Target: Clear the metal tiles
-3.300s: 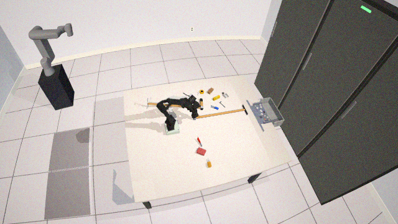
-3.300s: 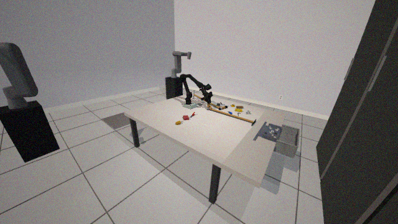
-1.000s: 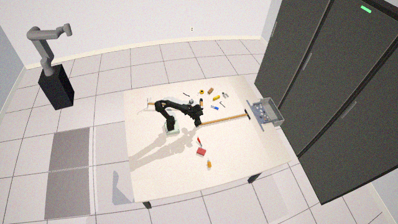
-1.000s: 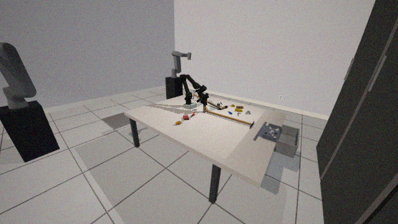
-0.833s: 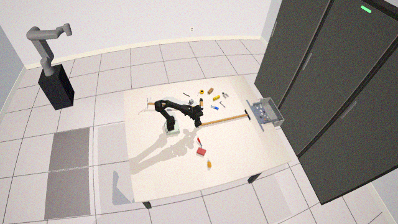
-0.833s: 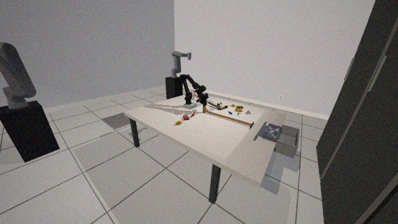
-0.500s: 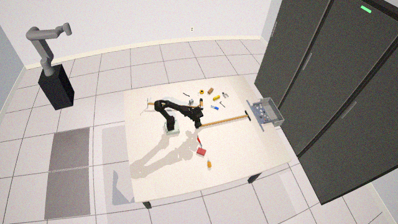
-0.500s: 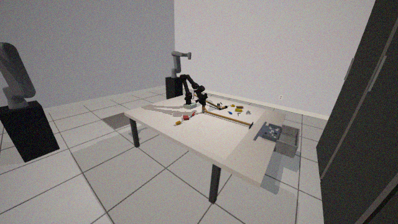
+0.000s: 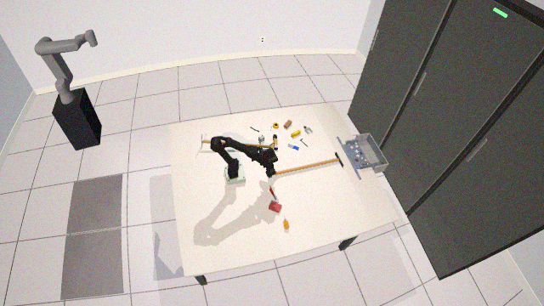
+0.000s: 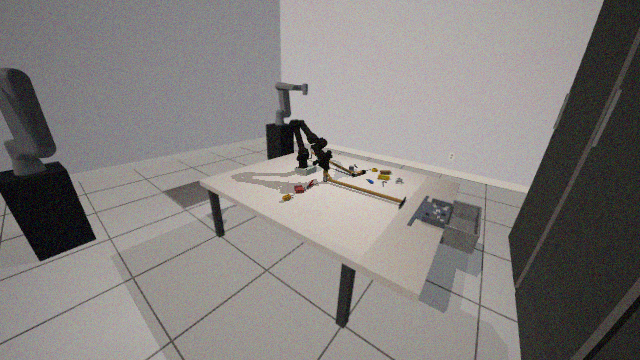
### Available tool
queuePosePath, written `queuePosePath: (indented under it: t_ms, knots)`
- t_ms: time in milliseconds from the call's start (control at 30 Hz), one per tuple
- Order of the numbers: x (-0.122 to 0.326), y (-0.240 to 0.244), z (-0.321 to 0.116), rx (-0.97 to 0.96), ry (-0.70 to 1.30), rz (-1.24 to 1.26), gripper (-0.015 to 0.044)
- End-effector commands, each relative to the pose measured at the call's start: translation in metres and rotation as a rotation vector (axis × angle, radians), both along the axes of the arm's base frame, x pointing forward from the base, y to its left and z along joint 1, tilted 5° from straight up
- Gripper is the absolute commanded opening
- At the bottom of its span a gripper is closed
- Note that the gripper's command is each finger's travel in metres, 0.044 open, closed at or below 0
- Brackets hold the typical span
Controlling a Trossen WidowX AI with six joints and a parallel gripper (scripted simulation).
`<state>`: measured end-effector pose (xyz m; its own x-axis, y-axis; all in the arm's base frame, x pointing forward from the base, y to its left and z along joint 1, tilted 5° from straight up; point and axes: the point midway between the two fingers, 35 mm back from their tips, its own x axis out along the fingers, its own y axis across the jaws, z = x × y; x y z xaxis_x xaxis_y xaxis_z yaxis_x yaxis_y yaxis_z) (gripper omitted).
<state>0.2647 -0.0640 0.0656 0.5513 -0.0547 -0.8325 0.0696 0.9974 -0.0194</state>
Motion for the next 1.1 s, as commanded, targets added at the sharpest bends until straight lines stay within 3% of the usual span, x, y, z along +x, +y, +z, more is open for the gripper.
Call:
queuePosePath:
  t_ms: [0, 1067]
  knots:
    - [0.003, -0.002, 0.002, 0.001, -0.007, -0.001, 0.0]
    - [0.045, -0.015, 0.007, -0.004, -0.011, -0.014, 0.0]
